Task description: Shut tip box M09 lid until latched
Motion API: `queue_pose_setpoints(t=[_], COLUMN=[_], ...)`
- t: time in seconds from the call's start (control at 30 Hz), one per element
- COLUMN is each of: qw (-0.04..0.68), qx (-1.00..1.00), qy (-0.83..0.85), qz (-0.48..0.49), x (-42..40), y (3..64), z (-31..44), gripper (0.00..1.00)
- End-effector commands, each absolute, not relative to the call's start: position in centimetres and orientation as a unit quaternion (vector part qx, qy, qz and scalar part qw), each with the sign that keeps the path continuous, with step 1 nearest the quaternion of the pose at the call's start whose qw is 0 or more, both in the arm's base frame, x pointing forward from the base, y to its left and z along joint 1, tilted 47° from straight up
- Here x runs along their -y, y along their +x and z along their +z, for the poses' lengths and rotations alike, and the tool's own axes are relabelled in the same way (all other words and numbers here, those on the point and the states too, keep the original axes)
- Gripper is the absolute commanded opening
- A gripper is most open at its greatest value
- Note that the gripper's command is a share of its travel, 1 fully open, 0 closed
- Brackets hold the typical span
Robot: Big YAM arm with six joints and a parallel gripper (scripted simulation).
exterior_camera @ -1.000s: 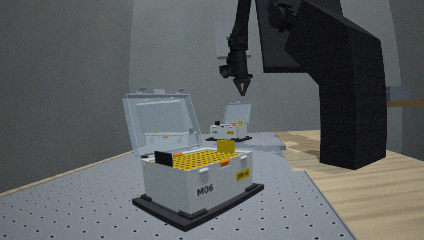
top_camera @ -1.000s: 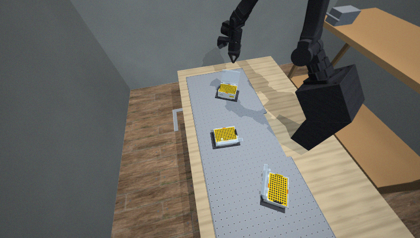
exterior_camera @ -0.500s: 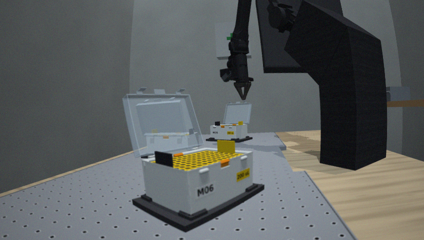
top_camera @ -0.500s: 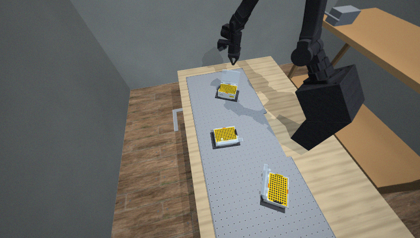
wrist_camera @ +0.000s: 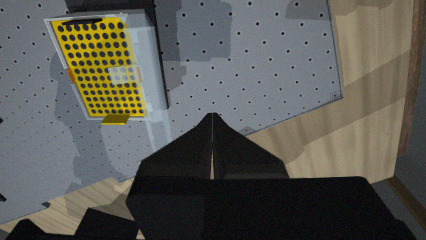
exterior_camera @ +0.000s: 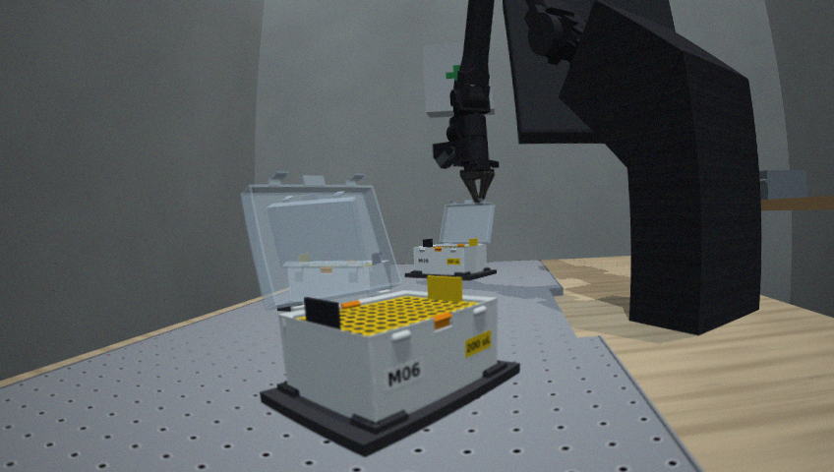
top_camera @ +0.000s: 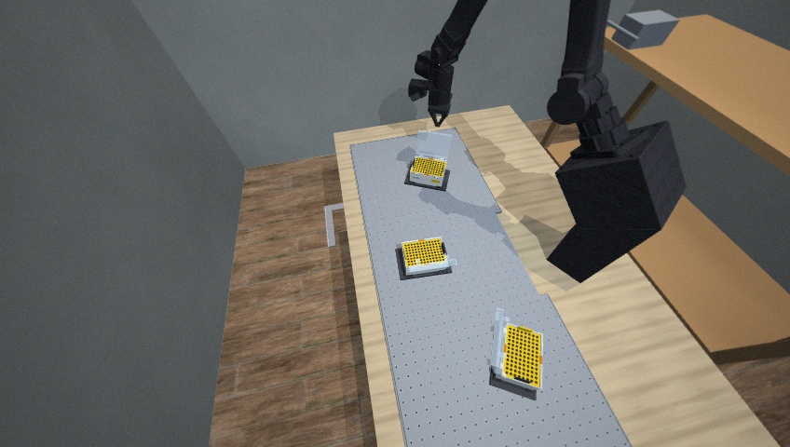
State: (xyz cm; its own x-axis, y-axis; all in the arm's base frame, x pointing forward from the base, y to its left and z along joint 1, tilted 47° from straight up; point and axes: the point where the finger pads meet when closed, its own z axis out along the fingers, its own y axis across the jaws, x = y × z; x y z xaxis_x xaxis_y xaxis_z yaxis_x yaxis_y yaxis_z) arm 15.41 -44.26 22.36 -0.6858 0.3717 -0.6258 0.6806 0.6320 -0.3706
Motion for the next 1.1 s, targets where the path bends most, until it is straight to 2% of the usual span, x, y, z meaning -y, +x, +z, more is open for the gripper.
queue_pose_setpoints(t=[0.0, 1.07], qw=[0.261, 0.268], qx=[-0.864, -0.86], qy=[0.299, 0.301], qz=[-0.311, -0.314], x=[45.4, 44.6], y=[16.2, 17.0], z=[22.8, 22.1], gripper=[0.0, 0.0])
